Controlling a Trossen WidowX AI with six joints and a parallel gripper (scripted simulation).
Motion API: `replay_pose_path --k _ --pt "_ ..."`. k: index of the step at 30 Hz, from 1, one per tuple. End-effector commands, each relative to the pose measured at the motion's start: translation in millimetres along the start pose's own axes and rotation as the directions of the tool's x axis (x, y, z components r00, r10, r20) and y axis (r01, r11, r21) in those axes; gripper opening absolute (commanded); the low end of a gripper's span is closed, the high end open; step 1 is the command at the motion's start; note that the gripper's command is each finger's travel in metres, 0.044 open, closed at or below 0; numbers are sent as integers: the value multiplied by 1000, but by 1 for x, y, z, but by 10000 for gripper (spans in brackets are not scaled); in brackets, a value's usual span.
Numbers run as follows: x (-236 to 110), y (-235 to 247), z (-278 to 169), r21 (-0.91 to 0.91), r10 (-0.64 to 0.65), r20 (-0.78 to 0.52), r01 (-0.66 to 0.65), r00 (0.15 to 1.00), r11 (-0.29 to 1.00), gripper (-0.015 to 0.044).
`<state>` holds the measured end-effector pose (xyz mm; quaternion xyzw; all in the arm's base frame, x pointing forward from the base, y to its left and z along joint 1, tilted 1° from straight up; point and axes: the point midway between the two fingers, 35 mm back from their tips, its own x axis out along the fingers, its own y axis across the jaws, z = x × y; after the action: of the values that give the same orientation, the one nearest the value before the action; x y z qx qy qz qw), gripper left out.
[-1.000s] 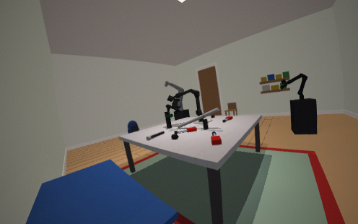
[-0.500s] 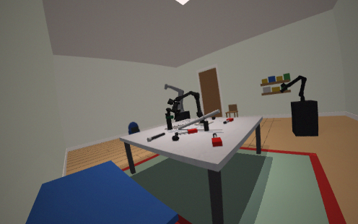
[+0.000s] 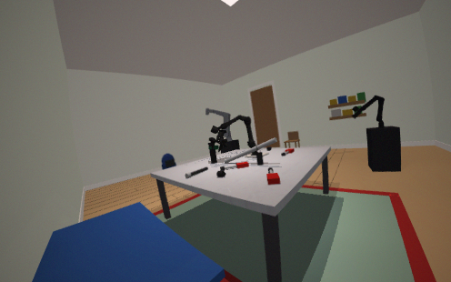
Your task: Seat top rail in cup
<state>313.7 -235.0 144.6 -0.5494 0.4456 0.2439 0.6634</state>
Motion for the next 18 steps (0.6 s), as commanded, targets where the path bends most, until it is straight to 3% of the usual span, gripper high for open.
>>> replay_pose_path --k 1,7,10,13,18 --pt "1 1 -1 6 3 -4 -3 1000 1000 256" --pt "1 1 -1 6 3 -4 -3 1000 1000 99" --pt "1 1 -1 6 3 -4 -3 1000 1000 79" --pt "0 3 -1 -11 3 5 -3 1000 1000 0" --pt "-1 5 -1 -38 4 21 -3 1000 999 0"
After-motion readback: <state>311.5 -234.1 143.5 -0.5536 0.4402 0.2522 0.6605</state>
